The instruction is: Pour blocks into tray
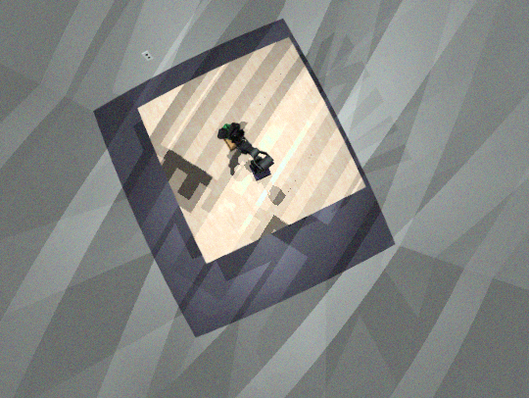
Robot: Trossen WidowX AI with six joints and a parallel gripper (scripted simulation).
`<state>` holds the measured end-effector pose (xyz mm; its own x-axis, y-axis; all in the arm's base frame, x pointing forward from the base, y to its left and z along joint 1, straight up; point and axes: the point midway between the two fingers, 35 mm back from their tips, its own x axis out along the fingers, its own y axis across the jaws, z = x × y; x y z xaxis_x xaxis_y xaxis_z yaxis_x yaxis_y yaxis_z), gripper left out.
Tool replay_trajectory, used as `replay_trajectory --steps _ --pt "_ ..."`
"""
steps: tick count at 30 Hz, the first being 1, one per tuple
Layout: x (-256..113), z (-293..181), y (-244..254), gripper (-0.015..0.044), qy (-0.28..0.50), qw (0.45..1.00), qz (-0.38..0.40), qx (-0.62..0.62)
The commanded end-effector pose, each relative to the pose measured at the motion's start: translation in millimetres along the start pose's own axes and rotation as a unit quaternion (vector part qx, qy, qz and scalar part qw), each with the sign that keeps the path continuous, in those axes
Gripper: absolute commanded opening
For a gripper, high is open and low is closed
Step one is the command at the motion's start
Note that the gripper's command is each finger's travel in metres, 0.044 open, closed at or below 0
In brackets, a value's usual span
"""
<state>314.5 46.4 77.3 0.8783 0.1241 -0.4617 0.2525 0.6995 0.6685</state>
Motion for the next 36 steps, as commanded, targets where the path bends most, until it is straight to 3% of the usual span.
replay_trajectory --steps 1,18,36 --pt "0.5 0.2 1.0 0.0 0.0 0.999 0.002 0.046" --pt "2.3 -0.4 0.8 0.0 0.0 0.973 0.002 0.23" --pt "4.1 -1.0 0.6 0.0 0.001 0.909 0.002 0.416"
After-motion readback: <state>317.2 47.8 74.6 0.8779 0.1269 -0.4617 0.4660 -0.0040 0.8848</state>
